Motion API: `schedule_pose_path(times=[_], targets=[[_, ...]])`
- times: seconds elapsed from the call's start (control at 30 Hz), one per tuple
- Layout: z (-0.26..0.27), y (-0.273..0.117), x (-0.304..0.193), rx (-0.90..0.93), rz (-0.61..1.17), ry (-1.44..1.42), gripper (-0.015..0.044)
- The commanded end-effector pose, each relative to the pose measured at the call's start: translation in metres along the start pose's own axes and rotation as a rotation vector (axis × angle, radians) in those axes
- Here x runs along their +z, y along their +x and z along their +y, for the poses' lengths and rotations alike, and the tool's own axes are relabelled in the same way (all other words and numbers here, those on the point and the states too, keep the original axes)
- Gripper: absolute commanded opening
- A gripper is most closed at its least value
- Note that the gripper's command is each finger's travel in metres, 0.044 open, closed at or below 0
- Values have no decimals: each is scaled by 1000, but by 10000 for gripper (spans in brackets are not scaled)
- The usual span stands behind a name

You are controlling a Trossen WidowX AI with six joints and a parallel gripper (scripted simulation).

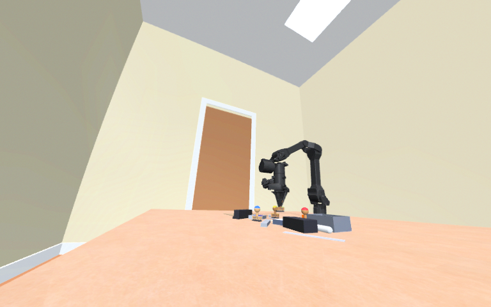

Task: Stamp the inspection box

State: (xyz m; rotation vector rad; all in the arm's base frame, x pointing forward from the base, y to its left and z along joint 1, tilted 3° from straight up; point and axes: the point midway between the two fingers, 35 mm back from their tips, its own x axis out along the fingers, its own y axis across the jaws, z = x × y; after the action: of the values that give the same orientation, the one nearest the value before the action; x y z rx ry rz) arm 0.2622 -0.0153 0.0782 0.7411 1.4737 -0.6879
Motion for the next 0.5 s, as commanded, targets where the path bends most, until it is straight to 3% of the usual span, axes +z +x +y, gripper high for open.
schedule_pose_path(times=[0.0, 0.47], targets=[[1, 3, 0, 3, 2, 4, 0], [1, 12, -1, 3, 2, 3, 0]])
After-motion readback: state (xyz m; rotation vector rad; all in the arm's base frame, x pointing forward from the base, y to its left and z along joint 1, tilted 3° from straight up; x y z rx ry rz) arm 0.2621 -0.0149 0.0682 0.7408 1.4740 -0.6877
